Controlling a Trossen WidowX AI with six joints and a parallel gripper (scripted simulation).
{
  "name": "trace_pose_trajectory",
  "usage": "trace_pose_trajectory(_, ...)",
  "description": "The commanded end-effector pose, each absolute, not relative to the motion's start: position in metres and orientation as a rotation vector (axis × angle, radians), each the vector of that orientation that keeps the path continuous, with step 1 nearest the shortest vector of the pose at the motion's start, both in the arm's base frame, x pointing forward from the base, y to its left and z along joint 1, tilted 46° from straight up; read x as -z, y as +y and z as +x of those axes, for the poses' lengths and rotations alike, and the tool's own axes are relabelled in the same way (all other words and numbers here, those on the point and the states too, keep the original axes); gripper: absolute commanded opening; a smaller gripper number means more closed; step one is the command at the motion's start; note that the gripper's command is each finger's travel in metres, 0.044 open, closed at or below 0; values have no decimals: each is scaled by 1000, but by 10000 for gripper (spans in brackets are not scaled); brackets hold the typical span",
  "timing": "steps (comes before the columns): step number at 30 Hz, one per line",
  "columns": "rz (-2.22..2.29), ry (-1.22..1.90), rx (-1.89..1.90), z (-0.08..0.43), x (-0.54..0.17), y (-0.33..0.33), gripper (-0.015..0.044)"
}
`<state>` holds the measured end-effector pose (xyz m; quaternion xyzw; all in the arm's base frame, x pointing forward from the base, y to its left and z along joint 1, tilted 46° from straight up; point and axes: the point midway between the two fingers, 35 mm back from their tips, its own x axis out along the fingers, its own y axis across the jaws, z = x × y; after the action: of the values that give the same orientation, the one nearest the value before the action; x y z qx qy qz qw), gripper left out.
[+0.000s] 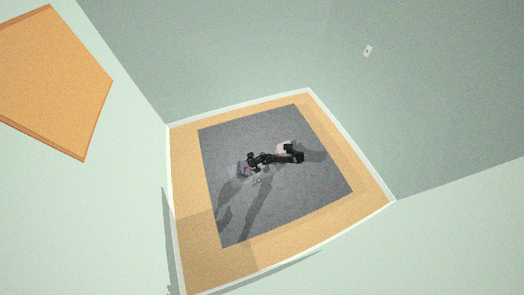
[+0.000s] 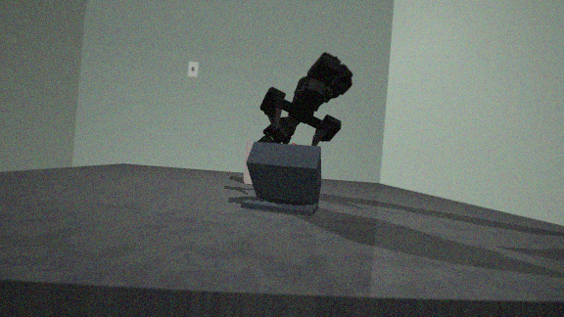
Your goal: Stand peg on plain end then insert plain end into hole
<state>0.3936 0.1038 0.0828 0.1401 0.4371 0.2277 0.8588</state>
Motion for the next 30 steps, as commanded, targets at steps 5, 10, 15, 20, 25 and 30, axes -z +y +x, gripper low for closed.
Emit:
trace_pose_trajectory(5, 294, 916, -480, 387, -92, 97, 440)
trace_pose_trajectory(10, 294, 915, -479, 384, -98, 93, 440)
trace_pose_trajectory(15, 294, 915, -478, 380, -103, 88, 440)
trace_pose_trajectory(20, 294, 914, -477, 376, -108, 84, 440)
trace_pose_trajectory(25, 294, 914, -476, 372, -113, 80, 440)
trace_pose_trajectory(30, 294, 914, -475, 369, -117, 77, 440)
